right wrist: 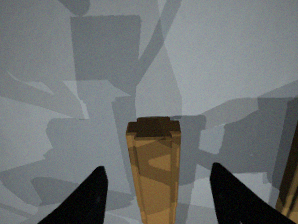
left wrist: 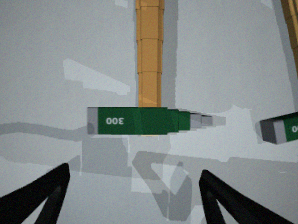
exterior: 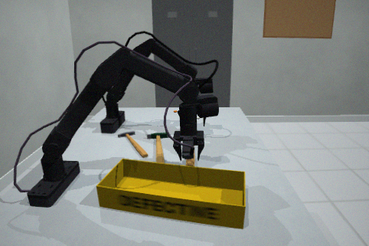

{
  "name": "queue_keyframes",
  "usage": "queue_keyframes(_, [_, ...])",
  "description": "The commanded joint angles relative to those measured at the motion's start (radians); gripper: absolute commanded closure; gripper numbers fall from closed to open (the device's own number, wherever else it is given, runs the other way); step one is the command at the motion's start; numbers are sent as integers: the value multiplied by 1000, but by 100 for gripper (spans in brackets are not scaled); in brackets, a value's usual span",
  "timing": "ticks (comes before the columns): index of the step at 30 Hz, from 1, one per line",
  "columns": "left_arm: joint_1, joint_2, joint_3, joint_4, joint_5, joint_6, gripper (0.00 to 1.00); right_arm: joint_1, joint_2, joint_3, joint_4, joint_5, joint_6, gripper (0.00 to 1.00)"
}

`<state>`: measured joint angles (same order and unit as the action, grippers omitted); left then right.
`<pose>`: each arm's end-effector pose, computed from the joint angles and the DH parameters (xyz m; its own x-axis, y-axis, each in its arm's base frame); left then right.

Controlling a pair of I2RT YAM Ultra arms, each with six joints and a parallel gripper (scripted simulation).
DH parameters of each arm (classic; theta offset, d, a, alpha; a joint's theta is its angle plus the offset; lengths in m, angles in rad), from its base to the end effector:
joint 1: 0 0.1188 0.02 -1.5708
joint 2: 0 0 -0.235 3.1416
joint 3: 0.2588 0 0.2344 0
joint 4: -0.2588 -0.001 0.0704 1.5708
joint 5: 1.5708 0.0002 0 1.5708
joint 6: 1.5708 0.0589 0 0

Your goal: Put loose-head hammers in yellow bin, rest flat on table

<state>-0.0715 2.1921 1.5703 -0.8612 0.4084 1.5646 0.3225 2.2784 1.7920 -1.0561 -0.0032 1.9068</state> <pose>0.3840 -0.0500 0.1027 0.0942 0.9133 -0.3962 0.9942 -0.0655 0.0852 0.3833 0.1293 0.1152 0.0133 0.9998 0.0123 0.9996 -0.0136 0.0257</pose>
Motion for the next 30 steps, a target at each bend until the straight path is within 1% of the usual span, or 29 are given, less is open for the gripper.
queue_keyframes(1, [10,-13,30,-20,25,5,0,-7,-43,39,-46,11,1,21])
queue_keyframes(2, [10,-13,30,-20,25,5,0,-8,-46,47,-58,10,1,10])
queue_keyframes(4, [10,-13,30,-20,25,5,0,-8,-46,47,-58,10,1,10])
queue_keyframes(5, [10,-13,30,-20,25,5,0,-8,-51,62,-77,10,0,0])
queue_keyframes(10, [10,-13,30,-20,25,5,0,-1,-70,141,-172,12,1,0])
queue_keyframes(13, [10,-13,30,-20,25,5,0,9,-13,181,-199,12,5,0])
queue_keyframes(18, [10,-13,30,-20,25,5,0,11,12,199,-210,12,5,0])
queue_keyframes(19, [10,-13,30,-20,25,5,0,11,13,200,-211,-13,-2,11])
queue_keyframes(21, [10,-13,30,-20,25,5,0,11,13,200,-211,-13,-2,11])
queue_keyframes(22, [10,-13,29,-41,31,-10,11,12,4,188,-213,-23,-11,23])
queue_keyframes(24, [1,-25,15,-81,10,-48,34,19,-12,171,-214,-51,-20,45])
queue_keyframes(25, [-2,-29,10,-109,-3,-75,45,25,-17,155,-217,-70,-26,53])
queue_keyframes(26, [-12,-37,0,-146,-22,-109,57,38,-29,133,-220,-93,-35,53])
queue_keyframes(27, [-19,-45,-18,-187,-37,-153,63,52,-41,108,-225,-119,-44,53])
queue_keyframes(30, [-36,-69,-44,-263,-66,-241,63,91,-80,32,-226,-160,-64,53])
